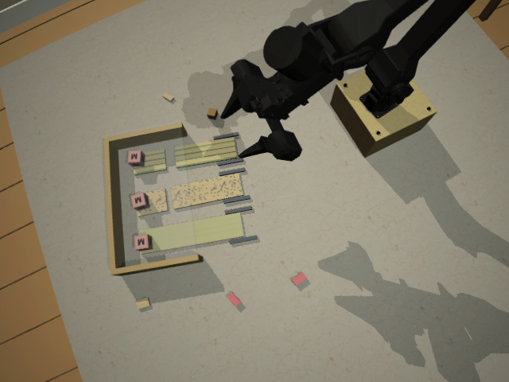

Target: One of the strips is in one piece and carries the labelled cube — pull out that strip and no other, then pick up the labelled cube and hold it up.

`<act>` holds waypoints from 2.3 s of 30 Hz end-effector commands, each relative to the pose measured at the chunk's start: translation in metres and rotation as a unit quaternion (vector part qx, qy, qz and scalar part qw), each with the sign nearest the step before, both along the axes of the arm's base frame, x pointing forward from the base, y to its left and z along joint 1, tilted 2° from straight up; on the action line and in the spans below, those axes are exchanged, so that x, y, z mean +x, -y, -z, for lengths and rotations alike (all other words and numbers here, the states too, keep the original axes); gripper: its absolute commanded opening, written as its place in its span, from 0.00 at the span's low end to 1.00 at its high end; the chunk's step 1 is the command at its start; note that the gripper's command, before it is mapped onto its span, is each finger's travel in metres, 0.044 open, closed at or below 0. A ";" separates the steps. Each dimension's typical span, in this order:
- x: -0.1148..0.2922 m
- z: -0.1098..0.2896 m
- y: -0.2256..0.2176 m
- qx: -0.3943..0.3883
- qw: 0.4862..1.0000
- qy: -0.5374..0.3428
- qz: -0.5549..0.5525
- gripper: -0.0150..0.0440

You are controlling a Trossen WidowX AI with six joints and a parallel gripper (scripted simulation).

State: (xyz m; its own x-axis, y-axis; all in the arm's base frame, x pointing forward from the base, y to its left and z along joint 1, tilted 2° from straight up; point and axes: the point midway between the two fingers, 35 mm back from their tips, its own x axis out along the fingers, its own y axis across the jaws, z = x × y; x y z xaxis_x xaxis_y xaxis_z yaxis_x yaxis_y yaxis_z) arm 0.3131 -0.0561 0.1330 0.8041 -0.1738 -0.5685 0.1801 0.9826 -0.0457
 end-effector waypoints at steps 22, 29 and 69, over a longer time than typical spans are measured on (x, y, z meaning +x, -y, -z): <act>0.076 0.038 -0.034 0.087 0.971 -0.223 0.020 0.26; 0.104 0.072 -0.057 0.125 0.934 -0.328 0.064 0.25; 0.121 0.158 -0.083 0.149 0.882 -0.430 0.121 0.25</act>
